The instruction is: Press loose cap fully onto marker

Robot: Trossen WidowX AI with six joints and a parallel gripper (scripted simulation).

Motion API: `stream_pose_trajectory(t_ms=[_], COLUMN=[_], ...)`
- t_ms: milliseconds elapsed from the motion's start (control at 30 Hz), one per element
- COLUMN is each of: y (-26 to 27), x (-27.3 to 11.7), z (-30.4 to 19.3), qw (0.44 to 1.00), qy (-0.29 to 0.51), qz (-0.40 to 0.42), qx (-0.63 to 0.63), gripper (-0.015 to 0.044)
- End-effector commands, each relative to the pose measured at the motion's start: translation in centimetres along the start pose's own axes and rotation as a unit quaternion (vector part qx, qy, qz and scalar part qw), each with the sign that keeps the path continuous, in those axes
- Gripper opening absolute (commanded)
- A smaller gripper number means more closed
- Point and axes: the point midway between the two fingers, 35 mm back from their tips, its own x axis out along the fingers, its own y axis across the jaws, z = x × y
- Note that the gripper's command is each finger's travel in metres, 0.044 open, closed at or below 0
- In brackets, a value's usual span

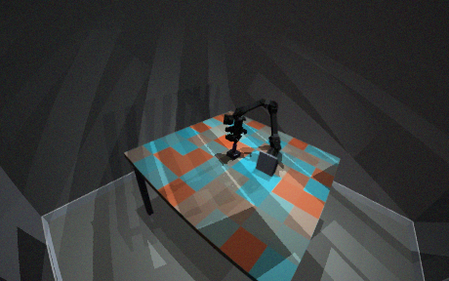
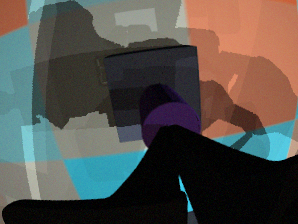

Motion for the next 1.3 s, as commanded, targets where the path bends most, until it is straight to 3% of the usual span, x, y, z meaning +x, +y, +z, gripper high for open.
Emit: stream_pose_trajectory(t_ms=[0,433,667,867,1267], y=[-0.1,0.1,0.1,0.1,0.1], x=[0.9,0.2,-8.2,-8.5,-8.5], z=[0.0,0.2,0.3,0.2,0.2], qw=[1.0,1.0,1.0,1.0,1.0], qy=[0.002,-0.002,-0.002,-0.002,-0.002], qz=[-0.004,0.002,0.002,0.002,0.002], qx=[-0.003,-0.002,-0.002,-0.002,-0.002], gripper=[0.0,0.0,0.0,0.0,0.0315])
